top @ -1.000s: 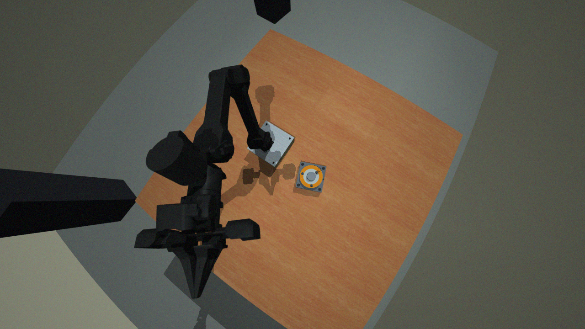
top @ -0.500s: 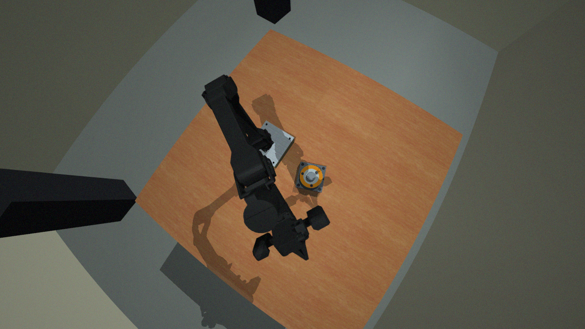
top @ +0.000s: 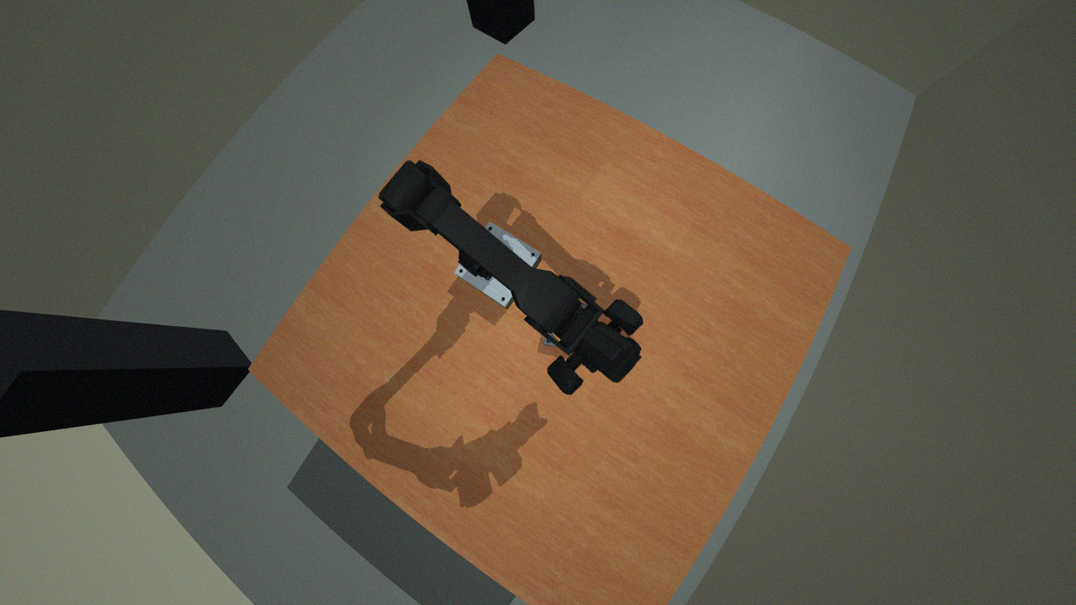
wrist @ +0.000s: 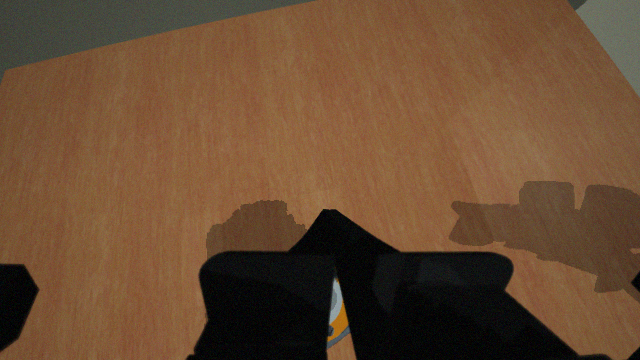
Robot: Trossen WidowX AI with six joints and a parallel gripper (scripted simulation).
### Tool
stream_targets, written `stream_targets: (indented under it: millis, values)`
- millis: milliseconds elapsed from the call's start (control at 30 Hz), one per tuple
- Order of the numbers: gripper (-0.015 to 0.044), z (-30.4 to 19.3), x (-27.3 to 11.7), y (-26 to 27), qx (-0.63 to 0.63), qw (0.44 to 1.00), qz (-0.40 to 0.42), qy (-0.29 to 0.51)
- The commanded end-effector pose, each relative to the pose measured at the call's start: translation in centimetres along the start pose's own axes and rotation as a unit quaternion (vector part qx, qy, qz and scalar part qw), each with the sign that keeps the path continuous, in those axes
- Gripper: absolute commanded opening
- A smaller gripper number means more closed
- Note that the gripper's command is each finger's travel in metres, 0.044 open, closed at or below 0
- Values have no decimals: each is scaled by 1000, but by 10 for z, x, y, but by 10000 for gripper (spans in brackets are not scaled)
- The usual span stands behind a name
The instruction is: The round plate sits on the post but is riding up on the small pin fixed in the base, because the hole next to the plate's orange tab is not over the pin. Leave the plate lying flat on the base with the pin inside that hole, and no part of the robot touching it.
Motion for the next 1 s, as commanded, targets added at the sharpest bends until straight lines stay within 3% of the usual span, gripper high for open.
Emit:
stream_targets:
  millis: [0, 233, 967]
  values:
    - [0, -51, 21, 27, -48, 989, -32, 136]
    - [0, -102, 29, 49, -115, 954, -88, 262]
    - [0, -120, 73, 41, -115, 954, -88, 262]
Point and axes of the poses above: the point midway between the two fingers, 35 mm back from their tips, its own x axis out along the fingers, its own y axis across the jaws, z = x × y, the point moved 8 cm from there along -x, back along the fingers, and after that the axes turned 13 degrees about x, right-handed, at the moved point
